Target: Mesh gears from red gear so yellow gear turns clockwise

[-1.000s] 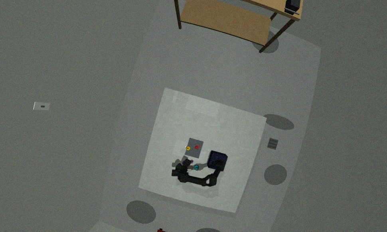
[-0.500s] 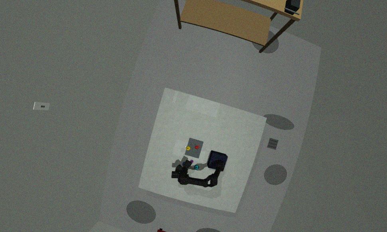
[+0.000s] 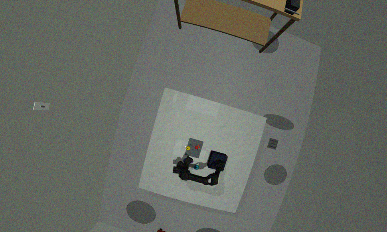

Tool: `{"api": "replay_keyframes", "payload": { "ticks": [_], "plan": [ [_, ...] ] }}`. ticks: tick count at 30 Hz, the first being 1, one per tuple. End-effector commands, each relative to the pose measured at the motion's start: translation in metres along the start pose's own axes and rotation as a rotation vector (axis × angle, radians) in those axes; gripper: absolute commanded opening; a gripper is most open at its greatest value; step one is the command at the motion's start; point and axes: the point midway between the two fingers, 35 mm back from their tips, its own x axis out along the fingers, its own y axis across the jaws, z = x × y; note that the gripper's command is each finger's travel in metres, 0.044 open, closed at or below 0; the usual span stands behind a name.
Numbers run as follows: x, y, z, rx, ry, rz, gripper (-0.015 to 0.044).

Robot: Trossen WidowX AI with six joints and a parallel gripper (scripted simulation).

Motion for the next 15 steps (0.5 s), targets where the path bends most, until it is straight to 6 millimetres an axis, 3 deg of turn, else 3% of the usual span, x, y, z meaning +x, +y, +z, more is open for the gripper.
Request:
{"api": "replay_keyframes", "payload": {
  "ticks": [1,15],
  "plan": [
    [0.007,-0.01,0.0,-0.003,0.005,0.001,0.0],
    [0.024,-0.041,0.003,-0.003,0.004,-0.001,0.0]
  ]
}}
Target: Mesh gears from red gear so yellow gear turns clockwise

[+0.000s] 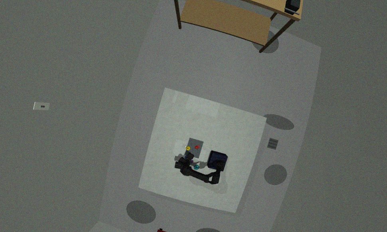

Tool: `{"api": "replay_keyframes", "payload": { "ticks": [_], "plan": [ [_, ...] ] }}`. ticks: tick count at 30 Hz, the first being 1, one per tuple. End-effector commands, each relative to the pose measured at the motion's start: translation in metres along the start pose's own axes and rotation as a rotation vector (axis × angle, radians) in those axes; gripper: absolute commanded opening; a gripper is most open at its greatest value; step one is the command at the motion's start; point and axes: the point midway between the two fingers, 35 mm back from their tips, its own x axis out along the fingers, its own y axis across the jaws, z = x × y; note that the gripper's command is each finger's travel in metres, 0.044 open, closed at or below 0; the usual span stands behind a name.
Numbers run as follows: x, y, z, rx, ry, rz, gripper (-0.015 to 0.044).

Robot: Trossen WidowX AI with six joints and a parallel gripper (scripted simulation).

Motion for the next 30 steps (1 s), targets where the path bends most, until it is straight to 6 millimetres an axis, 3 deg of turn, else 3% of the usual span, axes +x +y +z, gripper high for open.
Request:
{"api": "replay_keyframes", "payload": {
  "ticks": [1,30],
  "plan": [
    [0.007,-0.01,-0.001,-0.003,0.005,0.002,0.0],
    [0.043,-0.074,-0.011,-0.003,0.005,-0.003,0.0]
  ]
}}
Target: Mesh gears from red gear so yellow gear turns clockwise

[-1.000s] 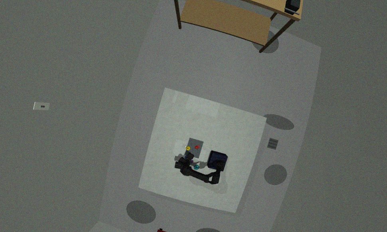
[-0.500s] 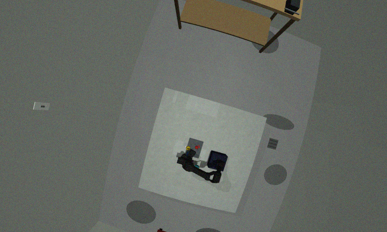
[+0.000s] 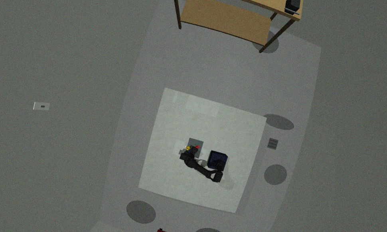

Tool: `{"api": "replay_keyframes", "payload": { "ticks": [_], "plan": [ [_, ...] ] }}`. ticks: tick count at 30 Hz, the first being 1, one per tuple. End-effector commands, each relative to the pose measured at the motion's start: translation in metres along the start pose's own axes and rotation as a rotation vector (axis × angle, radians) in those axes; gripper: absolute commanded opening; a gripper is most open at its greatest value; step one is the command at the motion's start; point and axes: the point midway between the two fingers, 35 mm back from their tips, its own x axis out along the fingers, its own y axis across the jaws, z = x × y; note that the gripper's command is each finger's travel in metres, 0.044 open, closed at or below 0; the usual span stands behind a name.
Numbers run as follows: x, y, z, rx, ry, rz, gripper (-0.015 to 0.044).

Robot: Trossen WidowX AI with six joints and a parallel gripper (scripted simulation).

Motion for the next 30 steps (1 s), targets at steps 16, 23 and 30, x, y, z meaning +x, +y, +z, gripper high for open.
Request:
{"api": "replay_keyframes", "payload": {
  "ticks": [16,23,30],
  "plan": [
    [0.009,-0.021,-0.008,-0.003,0.005,0.002,0.0],
    [0.009,-0.021,-0.008,-0.003,0.005,0.002,0.0],
    [0.01,-0.02,-0.008,-0.005,0.005,0.002,0.0]
  ]
}}
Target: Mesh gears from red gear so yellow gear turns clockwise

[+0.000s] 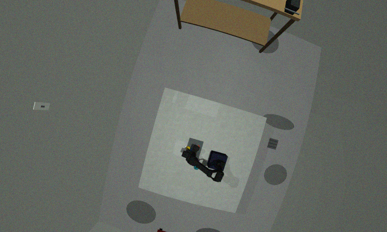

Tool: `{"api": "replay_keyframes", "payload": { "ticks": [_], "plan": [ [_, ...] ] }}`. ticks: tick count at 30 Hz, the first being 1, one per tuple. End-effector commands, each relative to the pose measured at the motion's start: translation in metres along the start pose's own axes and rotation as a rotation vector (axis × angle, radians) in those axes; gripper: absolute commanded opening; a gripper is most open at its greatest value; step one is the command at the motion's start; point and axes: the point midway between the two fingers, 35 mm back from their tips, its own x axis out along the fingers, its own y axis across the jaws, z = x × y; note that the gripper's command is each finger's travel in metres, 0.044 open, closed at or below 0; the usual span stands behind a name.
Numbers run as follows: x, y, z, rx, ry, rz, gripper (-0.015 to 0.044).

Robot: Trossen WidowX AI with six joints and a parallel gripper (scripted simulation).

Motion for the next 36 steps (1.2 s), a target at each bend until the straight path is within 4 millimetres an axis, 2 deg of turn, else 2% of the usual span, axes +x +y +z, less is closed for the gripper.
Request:
{"api": "replay_keyframes", "payload": {
  "ticks": [1,17,36],
  "plan": [
    [0.001,0.001,0.0,-0.009,0.002,0.004,0.0],
    [0.022,0.0,-0.001,-0.135,0.002,0.004,0.0],
    [0.05,0.0,-0.001,0.117,0.003,0.004,0.0]
  ]
}}
